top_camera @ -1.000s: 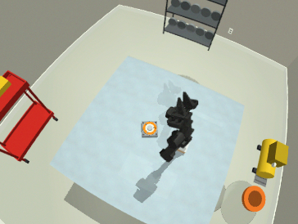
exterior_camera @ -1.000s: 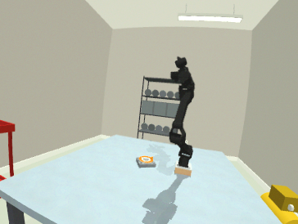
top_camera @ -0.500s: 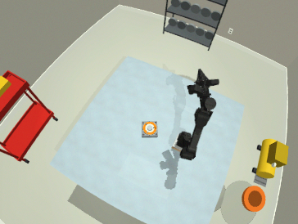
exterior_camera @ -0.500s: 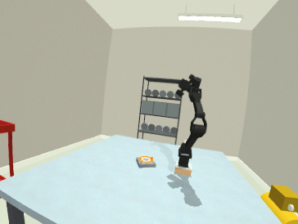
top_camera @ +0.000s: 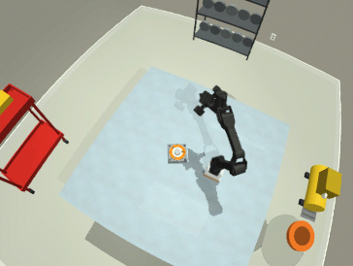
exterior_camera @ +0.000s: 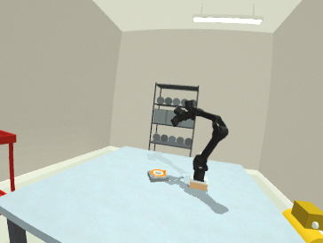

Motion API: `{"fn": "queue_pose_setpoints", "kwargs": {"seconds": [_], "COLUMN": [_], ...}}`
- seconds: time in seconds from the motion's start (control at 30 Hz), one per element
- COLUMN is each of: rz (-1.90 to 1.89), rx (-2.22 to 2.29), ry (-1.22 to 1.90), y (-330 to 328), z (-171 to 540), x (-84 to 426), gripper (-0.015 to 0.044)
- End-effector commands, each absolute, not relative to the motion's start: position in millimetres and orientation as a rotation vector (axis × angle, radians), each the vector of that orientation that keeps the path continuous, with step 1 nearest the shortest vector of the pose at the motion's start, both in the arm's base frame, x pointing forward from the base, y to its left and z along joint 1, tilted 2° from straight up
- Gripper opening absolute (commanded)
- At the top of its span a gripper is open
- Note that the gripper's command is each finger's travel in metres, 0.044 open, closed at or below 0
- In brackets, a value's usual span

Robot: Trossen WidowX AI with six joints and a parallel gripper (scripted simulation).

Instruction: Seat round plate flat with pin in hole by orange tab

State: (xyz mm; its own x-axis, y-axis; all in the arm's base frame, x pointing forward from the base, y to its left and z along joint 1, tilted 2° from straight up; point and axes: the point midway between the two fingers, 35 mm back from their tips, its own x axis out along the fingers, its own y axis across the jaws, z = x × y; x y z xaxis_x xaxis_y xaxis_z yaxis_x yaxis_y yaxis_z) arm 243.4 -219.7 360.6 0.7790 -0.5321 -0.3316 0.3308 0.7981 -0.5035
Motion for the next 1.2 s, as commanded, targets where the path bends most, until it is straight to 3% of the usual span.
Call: {"fn": "queue_pose_setpoints", "kwargs": {"seconds": [0.0,0.33,0.53,1.17], "rz": [-0.351,-0.096,-0.020,-0.019], "rx": [-0.279,-0.013,0.001,-0.001], "ry": [0.649,1.164,1.567,1.580], "y": [-196.9,-97.4,-32.0,-22.8], "z": [293.5,146.7,79.3,29.4], "x": [271.9,279.5,231.9,227.1], "gripper": [0.0000,0.0000,0.0000,0.0000]}}
